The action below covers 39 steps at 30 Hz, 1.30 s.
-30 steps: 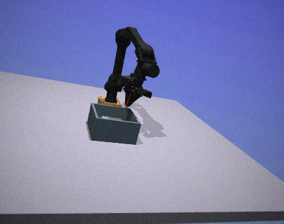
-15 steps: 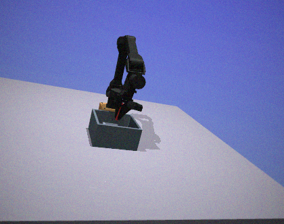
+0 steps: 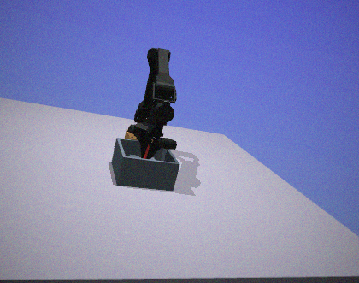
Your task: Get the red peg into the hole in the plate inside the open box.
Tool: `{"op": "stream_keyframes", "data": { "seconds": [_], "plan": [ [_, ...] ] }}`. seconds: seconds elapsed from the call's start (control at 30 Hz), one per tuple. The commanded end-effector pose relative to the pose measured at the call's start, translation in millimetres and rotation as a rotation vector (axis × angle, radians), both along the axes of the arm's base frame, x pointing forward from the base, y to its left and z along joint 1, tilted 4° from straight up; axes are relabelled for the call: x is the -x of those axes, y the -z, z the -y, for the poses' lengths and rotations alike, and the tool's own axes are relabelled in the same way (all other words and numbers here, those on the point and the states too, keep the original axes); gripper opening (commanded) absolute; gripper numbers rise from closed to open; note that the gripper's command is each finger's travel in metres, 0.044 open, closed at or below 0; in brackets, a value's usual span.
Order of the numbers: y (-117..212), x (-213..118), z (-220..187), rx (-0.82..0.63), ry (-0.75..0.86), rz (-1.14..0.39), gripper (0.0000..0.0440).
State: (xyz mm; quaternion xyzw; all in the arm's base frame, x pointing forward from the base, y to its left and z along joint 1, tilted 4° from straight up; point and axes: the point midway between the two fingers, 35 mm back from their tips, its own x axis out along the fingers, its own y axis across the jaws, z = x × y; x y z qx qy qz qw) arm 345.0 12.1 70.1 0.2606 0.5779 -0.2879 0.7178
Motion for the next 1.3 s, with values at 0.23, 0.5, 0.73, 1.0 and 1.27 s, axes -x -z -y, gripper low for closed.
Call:
{"op": "stream_keyframes", "data": {
  "seconds": [0.23,0.5,0.73,1.0,1.27],
  "plan": [
    [-7.4,-16.1,10.6,-0.018,-0.034,-0.024,0.019],
    [-17.8,-33.8,8.9,-0.06,-0.037,-0.034,0.0375],
    [-29.6,-52.5,2.1,-0.121,-0.047,-0.026,0.044],
    [-47.1,-73.7,-11.4,-0.17,-0.09,0.013,0.044],
    [-61.9,-90.8,-25.9,-0.205,-0.127,0.062,0.044]
  ]
}}
